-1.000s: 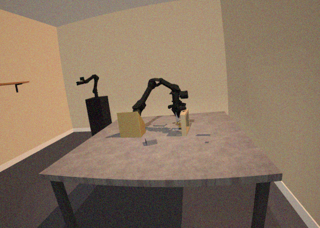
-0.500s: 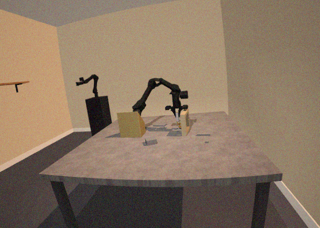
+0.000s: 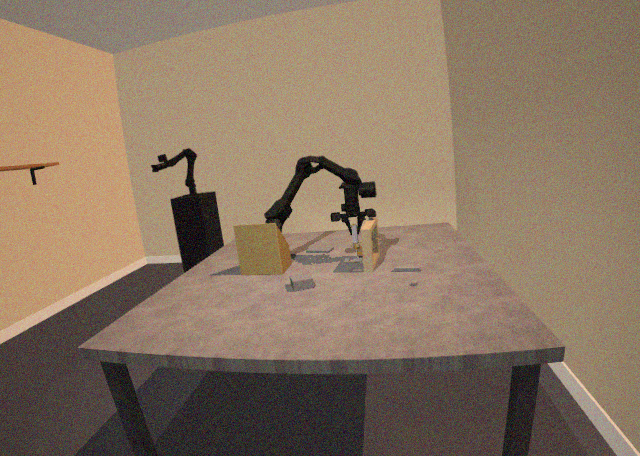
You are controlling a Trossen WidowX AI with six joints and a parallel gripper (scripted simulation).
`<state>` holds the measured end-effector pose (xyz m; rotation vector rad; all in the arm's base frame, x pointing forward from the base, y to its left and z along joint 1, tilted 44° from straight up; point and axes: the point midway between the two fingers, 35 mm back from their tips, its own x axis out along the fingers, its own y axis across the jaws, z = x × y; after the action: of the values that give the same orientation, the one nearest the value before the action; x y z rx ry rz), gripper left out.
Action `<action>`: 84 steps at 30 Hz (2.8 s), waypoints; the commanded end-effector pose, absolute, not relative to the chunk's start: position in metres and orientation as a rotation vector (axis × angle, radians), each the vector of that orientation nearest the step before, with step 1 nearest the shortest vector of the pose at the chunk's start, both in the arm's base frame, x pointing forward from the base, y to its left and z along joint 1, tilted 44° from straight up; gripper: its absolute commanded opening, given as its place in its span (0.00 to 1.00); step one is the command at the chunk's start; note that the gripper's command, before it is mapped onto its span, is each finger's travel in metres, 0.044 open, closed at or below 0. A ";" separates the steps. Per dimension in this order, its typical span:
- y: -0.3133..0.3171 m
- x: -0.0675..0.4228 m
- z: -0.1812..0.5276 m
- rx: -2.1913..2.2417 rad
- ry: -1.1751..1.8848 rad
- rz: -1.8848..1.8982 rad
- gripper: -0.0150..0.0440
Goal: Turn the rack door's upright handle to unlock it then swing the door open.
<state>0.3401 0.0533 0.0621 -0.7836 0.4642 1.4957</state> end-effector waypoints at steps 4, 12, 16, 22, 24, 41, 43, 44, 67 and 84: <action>0.053 0.341 0.060 -0.814 0.447 1.504 0.27; 0.053 0.341 0.060 -0.814 0.447 1.504 0.50; 0.053 0.341 0.060 -0.814 0.447 1.504 0.67; 0.053 0.341 0.060 -0.717 0.535 1.461 0.73; 0.053 0.341 0.060 -0.639 0.603 1.425 0.73; 0.053 0.341 0.060 0.033 1.107 1.030 0.73; 0.053 0.341 0.060 0.112 1.158 0.975 0.73; 0.053 0.341 0.060 0.152 1.182 0.946 0.73; 0.053 0.341 0.060 1.052 1.600 0.169 0.73; 0.053 0.341 0.060 1.675 1.699 -0.555 0.73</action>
<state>0.3403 0.0540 0.0615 1.5573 1.6998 -0.3915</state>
